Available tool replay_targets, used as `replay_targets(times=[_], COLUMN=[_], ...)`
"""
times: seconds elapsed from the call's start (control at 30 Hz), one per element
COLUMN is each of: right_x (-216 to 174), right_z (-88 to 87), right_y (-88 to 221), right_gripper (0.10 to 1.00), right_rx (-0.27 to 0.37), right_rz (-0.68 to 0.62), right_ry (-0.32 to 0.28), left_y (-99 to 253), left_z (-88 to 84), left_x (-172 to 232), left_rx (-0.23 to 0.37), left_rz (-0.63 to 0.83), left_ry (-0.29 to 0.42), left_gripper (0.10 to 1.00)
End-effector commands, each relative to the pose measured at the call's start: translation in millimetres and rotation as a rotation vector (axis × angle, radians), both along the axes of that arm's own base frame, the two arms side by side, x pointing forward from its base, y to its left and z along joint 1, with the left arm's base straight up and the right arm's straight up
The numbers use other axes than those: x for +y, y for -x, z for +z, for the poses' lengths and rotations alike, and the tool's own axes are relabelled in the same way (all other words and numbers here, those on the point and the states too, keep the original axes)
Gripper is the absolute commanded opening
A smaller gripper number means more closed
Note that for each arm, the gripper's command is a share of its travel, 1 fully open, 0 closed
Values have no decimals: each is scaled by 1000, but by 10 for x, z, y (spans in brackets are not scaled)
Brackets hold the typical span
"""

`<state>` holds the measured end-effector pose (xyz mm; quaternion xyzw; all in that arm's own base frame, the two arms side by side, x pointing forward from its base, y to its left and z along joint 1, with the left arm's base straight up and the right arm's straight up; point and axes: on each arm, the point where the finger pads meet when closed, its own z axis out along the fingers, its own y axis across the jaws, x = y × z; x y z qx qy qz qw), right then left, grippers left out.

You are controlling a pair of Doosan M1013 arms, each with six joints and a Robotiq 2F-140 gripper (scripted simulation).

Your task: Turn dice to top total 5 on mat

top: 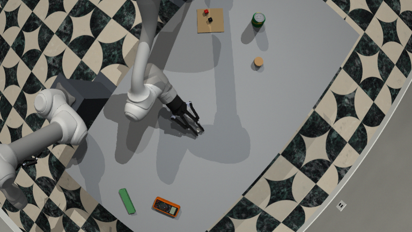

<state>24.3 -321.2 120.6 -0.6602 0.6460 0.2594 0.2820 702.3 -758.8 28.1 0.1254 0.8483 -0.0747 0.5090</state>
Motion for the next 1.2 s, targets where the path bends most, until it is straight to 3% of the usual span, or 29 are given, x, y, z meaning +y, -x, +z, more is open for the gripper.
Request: replay_targets(times=[0.0, 0.77, 1.17], right_x=[-3, -3, -3], right_z=[4, 4, 4], right_y=[-1, -1, -1], right_gripper=[1000, 1000, 1000], right_rx=[0, 0, 0], right_rz=[0, 0, 0], right_ry=[1, 1, 1], left_y=[-2, 4, 241], left_z=[15, 18, 150], left_x=[-4, -2, 70], left_rx=[-1, -1, -1], left_rz=[0, 0, 0], left_ry=[1, 1, 1], left_gripper=[291, 291, 291])
